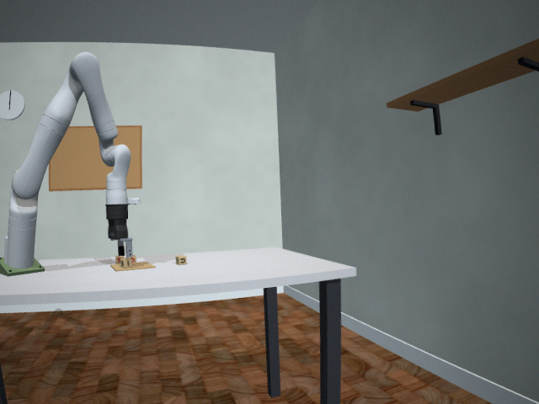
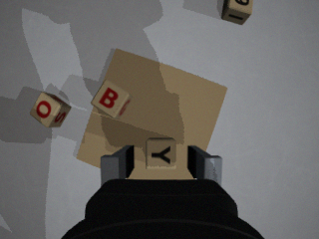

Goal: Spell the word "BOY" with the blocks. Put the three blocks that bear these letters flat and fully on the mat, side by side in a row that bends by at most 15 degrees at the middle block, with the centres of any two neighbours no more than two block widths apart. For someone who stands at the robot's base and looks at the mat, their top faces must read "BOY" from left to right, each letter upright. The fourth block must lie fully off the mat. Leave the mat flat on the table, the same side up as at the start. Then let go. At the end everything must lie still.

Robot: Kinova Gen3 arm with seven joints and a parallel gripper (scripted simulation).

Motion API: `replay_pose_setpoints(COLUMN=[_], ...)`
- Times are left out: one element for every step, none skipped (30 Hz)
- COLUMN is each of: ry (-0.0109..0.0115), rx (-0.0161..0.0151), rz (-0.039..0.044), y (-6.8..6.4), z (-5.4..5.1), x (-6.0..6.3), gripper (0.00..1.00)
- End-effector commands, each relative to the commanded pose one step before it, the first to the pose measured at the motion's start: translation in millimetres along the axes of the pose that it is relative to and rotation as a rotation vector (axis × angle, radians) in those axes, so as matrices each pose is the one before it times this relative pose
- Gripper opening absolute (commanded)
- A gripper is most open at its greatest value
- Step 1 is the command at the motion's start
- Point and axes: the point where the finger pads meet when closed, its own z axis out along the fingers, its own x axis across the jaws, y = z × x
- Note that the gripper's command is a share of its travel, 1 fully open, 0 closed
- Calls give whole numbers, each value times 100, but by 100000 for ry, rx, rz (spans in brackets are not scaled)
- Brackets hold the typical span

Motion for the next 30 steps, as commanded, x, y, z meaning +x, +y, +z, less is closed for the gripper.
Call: replay_pose_setpoints(ry=[32,0,0,0,0,0,0,0,0,0,0,0,1,1,0,0,-2,0,0,2,0,-1,1,-2,2,-2,2,-2,2,-2], rx=[131,0,0,0,0,0,0,0,0,0,0,0,0,0,0,0,0,0,0,0,0,0,0,0,0,0,0,0,0,0], rz=[-1,0,0,0,0,0,0,0,0,0,0,0,0,0,0,0,-1,0,0,1,0,0,0,-1,1,-1,1,-1,1,-1], y=[-43,0,0,0,0,0,0,0,0,0,0,0,0,0,0,0,1,0,0,-1,0,0,-1,1,-1,1,-1,1,-1,1], z=[-38,0,0,0,0,0,0,0,0,1,9,22,40,61,84,107,131,0,0,154,174,192,208,219,227,231,231,226,218,206], x=[9,0,0,0,0,0,0,0,0,0,0,0,0,0,0,0,-1,0,0,1,0,0,1,-1,1,-1,1,-1,1,-1], gripper=[100,100,100,100,100,100,100,100,100,100,100,100,100,100,100,100,100,100,100,100,100,100,100,100,100,100,100,100,100,100])
